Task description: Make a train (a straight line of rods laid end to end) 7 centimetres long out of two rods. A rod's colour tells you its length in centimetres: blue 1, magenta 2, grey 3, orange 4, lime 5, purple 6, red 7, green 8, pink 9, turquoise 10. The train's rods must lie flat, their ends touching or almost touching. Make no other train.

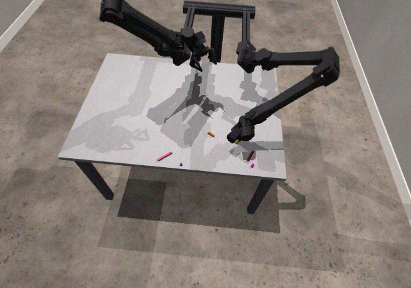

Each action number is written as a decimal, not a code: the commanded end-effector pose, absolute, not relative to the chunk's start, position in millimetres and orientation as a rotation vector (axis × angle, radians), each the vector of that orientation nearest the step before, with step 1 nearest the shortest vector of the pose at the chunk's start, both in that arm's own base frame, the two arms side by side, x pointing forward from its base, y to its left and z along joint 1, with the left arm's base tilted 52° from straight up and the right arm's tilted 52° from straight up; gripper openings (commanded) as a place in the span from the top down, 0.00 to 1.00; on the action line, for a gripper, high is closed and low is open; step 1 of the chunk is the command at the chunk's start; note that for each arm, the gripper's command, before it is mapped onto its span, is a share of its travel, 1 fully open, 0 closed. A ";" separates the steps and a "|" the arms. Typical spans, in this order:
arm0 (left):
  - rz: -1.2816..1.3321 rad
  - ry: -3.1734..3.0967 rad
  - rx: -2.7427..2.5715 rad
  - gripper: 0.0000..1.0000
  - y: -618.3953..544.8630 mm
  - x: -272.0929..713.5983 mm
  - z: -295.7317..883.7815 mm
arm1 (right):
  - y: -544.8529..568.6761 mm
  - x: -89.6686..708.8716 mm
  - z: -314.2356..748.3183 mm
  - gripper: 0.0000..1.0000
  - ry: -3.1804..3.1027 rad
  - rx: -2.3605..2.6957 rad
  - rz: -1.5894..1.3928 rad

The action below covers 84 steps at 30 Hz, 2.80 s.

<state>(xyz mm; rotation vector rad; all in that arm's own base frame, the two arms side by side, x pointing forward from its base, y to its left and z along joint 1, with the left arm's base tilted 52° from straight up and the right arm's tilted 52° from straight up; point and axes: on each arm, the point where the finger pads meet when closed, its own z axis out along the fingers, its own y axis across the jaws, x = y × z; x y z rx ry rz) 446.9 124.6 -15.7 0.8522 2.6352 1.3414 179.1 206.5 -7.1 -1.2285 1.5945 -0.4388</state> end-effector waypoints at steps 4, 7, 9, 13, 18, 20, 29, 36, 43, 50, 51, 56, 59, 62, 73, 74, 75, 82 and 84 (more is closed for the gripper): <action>1.333 2.598 0.864 0.97 119.4 458.5 -9.9 | 212.2 175.1 -3.6 0.00 1.595 -1.212 -0.402; 1.332 2.590 0.865 0.97 112.8 458.2 -5.5 | 212.2 175.1 -3.6 0.00 1.595 -1.212 -0.402; 1.331 2.589 0.864 0.97 108.9 456.4 -2.2 | 212.2 175.1 -3.6 0.00 1.595 -1.212 -0.402; 1.331 2.591 0.862 0.97 89.2 445.9 14.6 | 212.2 175.1 -3.6 0.00 1.595 -1.212 -0.402; 1.329 2.595 0.833 0.97 81.9 442.0 22.2 | 212.2 175.1 -3.6 0.00 1.595 -1.212 -0.402; 1.317 2.599 0.745 0.97 88.0 445.9 20.3 | 212.2 175.1 -3.6 0.00 1.595 -1.212 -0.402; 1.287 2.615 0.586 0.97 111.4 454.6 8.4 | 212.2 175.1 -3.6 0.00 1.595 -1.212 -0.402; 1.284 2.608 0.595 0.97 107.3 456.0 9.2 | 212.2 175.1 -3.6 0.00 1.595 -1.212 -0.402; 1.285 2.606 0.593 0.97 107.3 456.4 10.5 | 212.2 175.1 -3.6 0.00 1.595 -1.212 -0.402; 1.289 2.615 0.595 0.97 120.9 466.0 -0.7 | 212.2 175.1 -3.6 0.00 1.595 -1.212 -0.402; 1.287 2.615 0.587 0.97 120.9 465.9 -0.9 | 212.2 175.1 -3.6 0.00 1.595 -1.212 -0.402; 1.287 2.615 0.587 0.97 120.9 465.9 -0.9 | 212.2 175.1 -3.6 0.00 1.595 -1.212 -0.402; 1.286 2.614 0.589 0.97 120.3 466.1 -0.9 | 212.2 175.1 -3.6 0.00 1.595 -1.212 -0.402; 1.284 2.604 0.593 0.97 116.7 467.9 2.3 | 212.2 175.1 -3.6 0.00 1.595 -1.212 -0.402; 1.289 2.618 0.598 0.97 124.1 463.2 -5.1 | 212.2 175.1 -3.6 0.00 1.595 -1.212 -0.402; 1.289 2.615 0.594 0.97 124.2 463.5 -3.4 | 212.2 175.1 -3.6 0.00 1.595 -1.212 -0.402; 1.289 2.615 0.594 0.97 124.2 463.5 -3.4 | 212.2 175.1 -3.6 0.00 1.595 -1.212 -0.402; 1.286 2.607 0.602 0.80 120.4 464.2 -1.9 | 212.2 175.1 -3.6 0.00 1.595 -1.212 -0.402; 1.285 2.611 0.608 0.67 120.3 458.2 2.6 | 212.2 175.1 -3.6 0.00 1.595 -1.212 -0.402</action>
